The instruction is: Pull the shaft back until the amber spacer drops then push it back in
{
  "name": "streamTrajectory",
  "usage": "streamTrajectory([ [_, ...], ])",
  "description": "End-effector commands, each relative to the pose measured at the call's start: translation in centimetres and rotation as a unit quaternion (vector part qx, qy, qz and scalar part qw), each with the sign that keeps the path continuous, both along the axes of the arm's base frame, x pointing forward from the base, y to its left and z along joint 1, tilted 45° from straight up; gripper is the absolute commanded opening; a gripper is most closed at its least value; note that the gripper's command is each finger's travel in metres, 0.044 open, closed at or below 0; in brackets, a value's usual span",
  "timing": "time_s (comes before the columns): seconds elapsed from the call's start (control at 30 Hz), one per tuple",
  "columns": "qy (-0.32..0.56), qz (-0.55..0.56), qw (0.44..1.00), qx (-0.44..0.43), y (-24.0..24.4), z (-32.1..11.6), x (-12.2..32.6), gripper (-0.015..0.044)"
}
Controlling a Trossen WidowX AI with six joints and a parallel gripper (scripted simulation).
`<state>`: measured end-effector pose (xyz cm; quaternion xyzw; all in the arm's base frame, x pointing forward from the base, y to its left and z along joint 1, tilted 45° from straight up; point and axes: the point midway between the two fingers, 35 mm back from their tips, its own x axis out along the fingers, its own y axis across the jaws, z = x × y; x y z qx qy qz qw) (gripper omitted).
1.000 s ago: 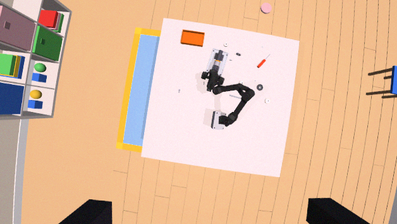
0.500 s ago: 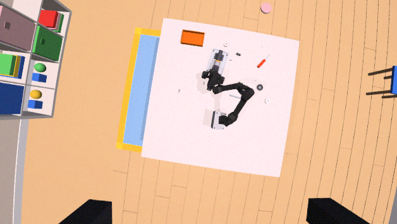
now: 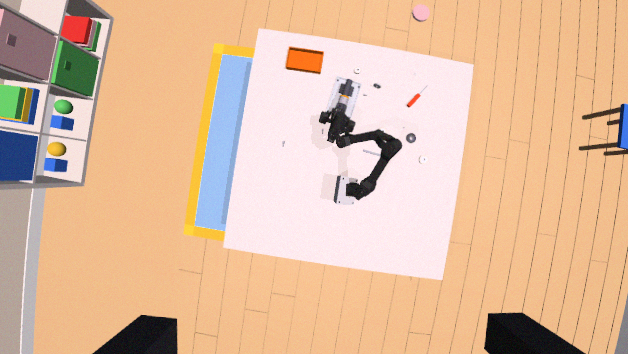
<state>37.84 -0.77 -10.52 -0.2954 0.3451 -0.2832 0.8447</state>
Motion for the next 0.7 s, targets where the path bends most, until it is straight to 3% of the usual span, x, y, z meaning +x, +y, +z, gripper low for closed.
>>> streamTrajectory([
  [0.0, -0.001, 0.002, 1.0, 0.001, 0.08, -0.01, 0.16, 0.044],
  [0.63, -0.001, 0.002, 1.0, 0.001, 0.26, -0.08, 0.38, 0.044],
  [0.67, 0.0, 0.001, 1.0, 0.0, 0.11, -0.05, 0.12, 0.0414],
])
